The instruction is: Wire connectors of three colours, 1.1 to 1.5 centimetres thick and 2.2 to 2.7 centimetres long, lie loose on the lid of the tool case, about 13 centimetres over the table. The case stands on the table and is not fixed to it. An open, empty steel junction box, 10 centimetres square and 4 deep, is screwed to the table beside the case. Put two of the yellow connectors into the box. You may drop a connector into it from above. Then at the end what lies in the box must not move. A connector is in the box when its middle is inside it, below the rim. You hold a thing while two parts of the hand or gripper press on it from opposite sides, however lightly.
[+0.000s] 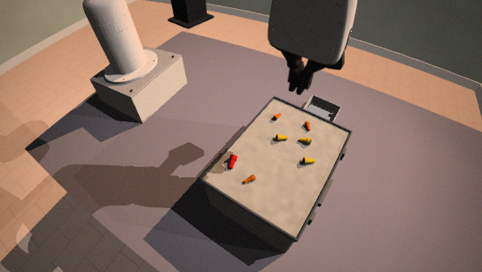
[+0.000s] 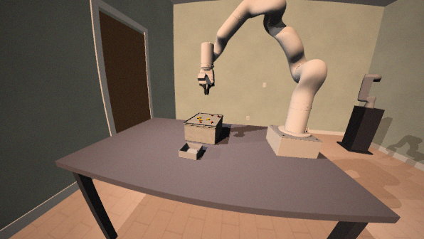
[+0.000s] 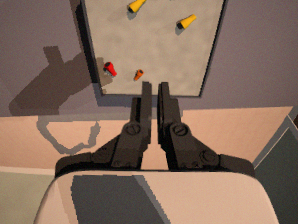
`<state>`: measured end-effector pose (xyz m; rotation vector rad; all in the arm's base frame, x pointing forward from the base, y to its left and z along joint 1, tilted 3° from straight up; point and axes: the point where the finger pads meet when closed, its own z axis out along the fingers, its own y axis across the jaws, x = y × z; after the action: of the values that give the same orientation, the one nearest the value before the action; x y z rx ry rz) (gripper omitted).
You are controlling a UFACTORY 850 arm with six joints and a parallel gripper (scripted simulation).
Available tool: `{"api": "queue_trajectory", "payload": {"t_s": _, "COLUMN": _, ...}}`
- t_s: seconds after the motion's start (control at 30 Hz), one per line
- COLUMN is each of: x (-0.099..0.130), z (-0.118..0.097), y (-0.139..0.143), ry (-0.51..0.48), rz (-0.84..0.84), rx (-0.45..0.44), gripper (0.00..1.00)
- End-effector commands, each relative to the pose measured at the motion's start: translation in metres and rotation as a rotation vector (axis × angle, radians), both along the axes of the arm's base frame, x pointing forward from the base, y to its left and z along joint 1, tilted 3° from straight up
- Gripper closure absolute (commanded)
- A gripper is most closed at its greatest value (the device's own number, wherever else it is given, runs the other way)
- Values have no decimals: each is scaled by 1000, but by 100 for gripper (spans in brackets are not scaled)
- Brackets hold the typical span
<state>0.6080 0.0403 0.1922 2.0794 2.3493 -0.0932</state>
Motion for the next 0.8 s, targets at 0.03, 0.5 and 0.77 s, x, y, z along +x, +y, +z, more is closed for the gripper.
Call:
{"api": "queue_trajectory", "payload": {"t_s": 0.03, "x": 0, "z": -1, "y": 1, "ry": -3, "rz": -18, "rx": -1, "gripper": 71}}
{"api": "queue_trajectory", "payload": {"t_s": 0.5, "x": -14, "z": -68, "y": 14, "ry": -26, "rz": -498, "rx": -19, "gripper": 71}}
{"api": "queue_trajectory", "payload": {"t_s": 0.77, "x": -26, "z": -104, "y": 21, "ry": -38, "rz": -767, "rx": -27, "gripper": 71}}
